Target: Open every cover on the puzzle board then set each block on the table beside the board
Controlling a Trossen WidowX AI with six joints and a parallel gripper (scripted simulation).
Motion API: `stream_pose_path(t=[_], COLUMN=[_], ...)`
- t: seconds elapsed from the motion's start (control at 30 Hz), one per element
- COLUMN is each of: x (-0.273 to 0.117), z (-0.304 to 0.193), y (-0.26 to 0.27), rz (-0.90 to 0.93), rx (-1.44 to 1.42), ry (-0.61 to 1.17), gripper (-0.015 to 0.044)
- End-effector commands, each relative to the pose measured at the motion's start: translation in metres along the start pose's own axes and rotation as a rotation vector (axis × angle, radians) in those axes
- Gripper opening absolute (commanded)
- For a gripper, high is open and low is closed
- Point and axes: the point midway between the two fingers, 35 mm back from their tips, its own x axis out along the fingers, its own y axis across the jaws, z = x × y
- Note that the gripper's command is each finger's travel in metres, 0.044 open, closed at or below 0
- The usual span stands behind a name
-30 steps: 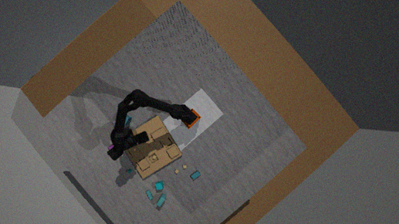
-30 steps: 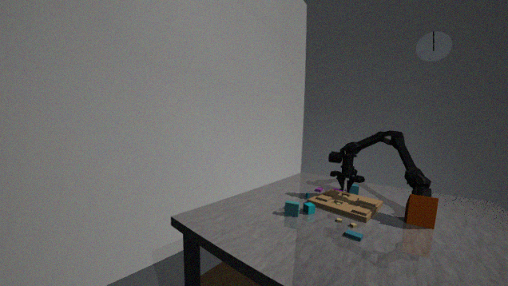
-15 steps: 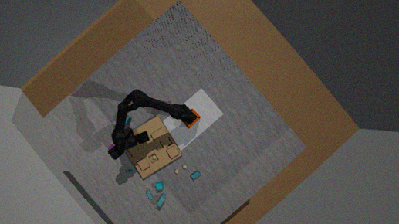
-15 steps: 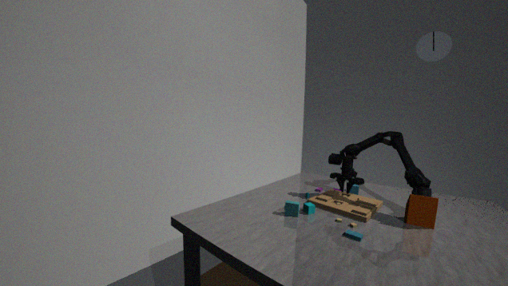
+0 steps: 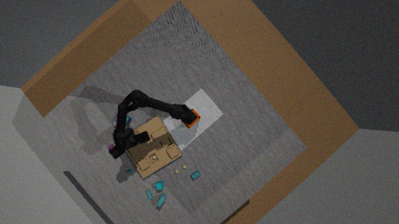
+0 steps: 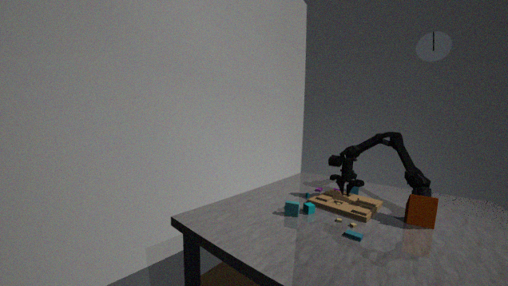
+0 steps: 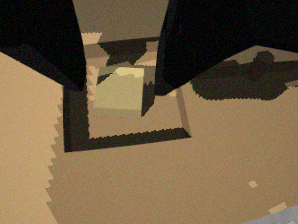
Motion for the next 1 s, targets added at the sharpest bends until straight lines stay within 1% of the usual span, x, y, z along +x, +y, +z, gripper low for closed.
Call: stream_pose_path(t=[0.0, 0.3, 0.63, 0.97], x=[0.0024, 0.0103, 0.0079, 0.0009], z=[-0.0002, -0.0002, 0.0003, 0.0], y=[0.0, -0.0001, 0.0003, 0.0008], rz=[0.0, 0.0, 0.001, 0.001], rx=[-0.003, -0.003, 0.001, 0.0], ry=[0.0, 0.0, -0.001, -0.001], gripper=[0.0144, 0.0144, 0.008, 0.008])
